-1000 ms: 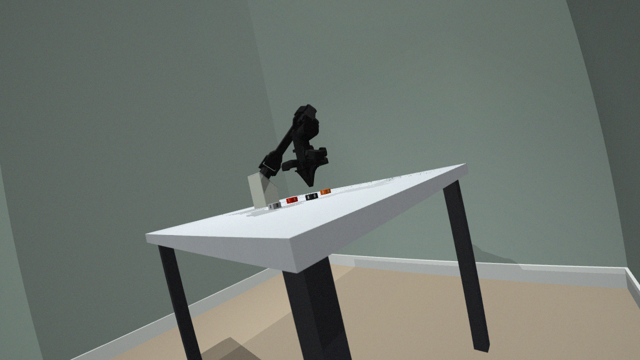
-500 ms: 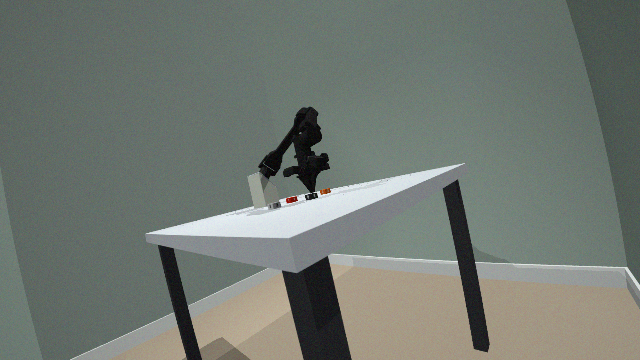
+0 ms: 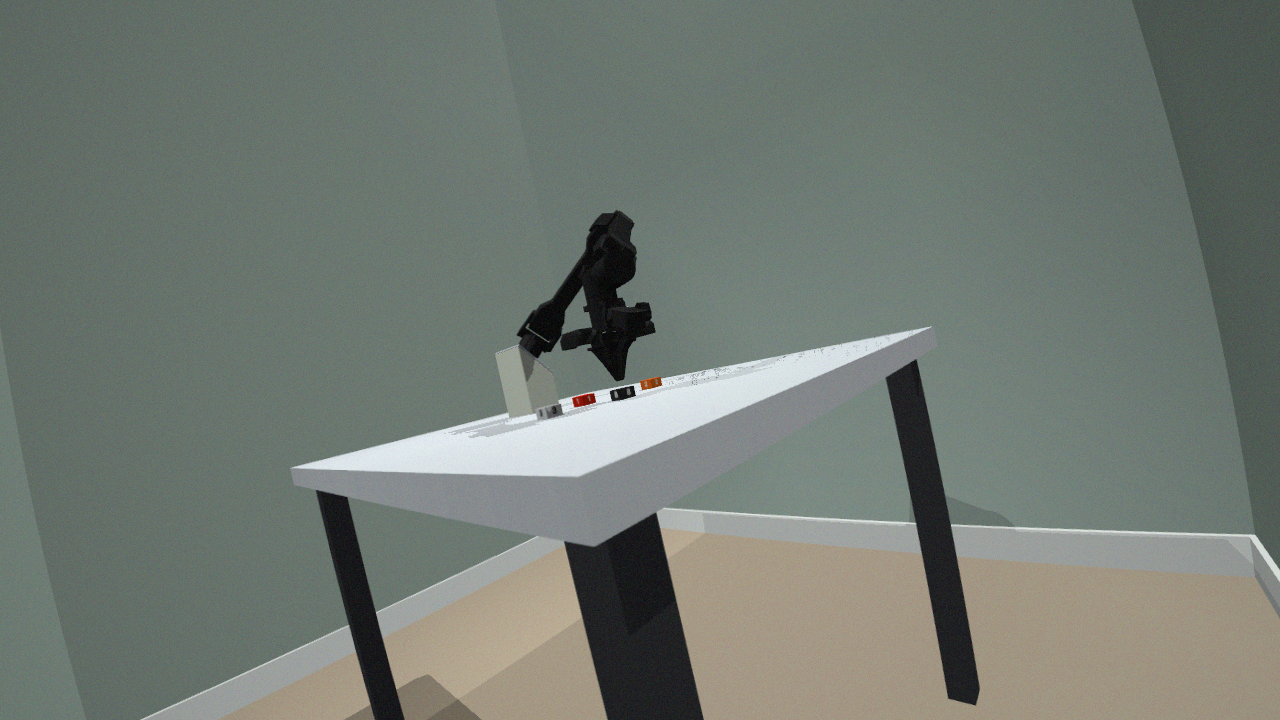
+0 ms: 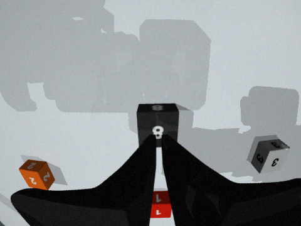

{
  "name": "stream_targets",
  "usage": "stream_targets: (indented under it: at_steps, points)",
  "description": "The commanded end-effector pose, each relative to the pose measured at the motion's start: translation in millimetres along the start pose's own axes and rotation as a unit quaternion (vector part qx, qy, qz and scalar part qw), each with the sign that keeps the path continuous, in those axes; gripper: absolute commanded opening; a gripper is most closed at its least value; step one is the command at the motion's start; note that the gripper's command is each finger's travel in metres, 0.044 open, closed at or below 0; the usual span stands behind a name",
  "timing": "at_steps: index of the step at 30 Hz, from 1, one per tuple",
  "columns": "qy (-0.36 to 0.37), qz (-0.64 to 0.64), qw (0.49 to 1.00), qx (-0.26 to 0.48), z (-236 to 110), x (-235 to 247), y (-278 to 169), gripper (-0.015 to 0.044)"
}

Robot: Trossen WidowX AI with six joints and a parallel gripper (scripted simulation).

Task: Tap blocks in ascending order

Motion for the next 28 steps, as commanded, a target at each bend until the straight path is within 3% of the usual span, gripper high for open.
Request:
stream_targets:
  at_steps: [1,4,16,21,28]
  points:
    - [-0.004,-0.008,1.0,-0.005,-10.8,2.2,3.0,0.002]
    - [-0.005,-0.008,1.0,-0.005,-14.8,11.9,3.1,0.0072]
    - [-0.005,-0.007,1.0,-0.004,-73.1,175.2,-49.8,0.0387]
    - [-0.001,-0.006,1.0,-0.003,-89.0,220.7,-90.4,0.04]
    - [-0.001,-0.006,1.0,-0.003,-89.6,222.2,-92.1,0.04]
Point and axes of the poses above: the point midway between the two fingers, 35 mm back from their tips, its own z axis out along the fingers, its own x axis across the jaws, y = z × x, the point moved 5 cm from there along -z, back along the fingers, and after that the axes turned 2 degrees about -z, right-handed, at the moved point
